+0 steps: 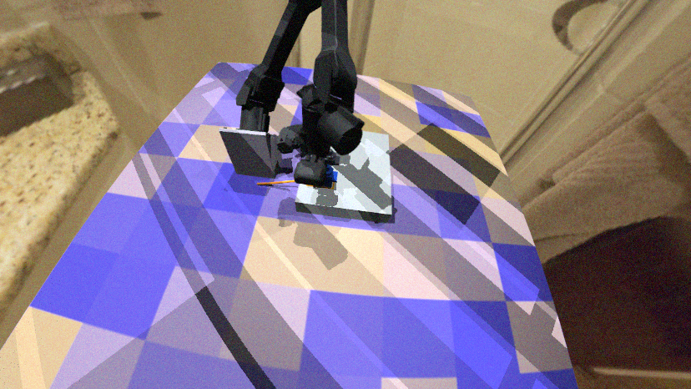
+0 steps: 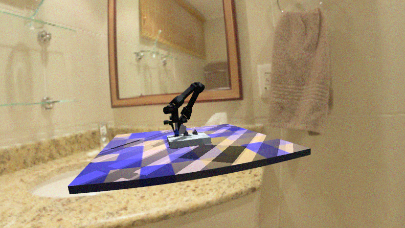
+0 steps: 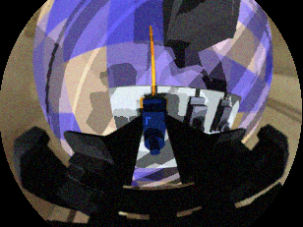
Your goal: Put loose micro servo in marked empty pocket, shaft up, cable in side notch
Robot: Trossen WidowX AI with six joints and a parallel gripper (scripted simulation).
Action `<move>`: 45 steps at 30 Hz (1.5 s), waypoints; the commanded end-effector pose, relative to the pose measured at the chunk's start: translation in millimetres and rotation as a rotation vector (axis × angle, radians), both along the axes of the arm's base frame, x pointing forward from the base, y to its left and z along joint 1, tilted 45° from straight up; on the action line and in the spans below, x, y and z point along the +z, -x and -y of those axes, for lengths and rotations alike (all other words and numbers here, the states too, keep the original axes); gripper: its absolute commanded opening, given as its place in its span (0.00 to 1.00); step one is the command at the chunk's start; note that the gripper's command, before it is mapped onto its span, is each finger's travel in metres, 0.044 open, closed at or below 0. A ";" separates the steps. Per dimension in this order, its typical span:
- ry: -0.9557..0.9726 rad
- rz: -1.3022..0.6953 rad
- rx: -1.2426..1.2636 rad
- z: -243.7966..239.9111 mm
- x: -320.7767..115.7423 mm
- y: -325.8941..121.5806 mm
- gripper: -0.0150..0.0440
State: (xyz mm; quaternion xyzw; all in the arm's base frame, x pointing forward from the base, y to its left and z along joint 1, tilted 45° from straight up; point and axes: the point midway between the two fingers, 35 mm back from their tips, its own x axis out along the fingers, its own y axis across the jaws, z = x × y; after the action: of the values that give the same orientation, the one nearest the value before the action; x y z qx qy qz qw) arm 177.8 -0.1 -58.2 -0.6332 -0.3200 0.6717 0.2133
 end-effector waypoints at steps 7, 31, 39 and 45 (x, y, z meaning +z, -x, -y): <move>-0.002 0.000 -0.007 -6.3 -6.4 0.7 0.25; -0.003 0.000 -0.007 -14.9 -15.0 2.6 0.57; -0.001 0.000 -0.007 7.5 10.6 2.8 0.57; -0.001 -0.001 -0.007 8.1 12.1 3.3 0.57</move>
State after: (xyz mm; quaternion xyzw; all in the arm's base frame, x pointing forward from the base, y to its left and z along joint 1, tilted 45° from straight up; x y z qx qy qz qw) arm 173.6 -5.0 -49.1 -0.6325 -0.3178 0.6713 0.2199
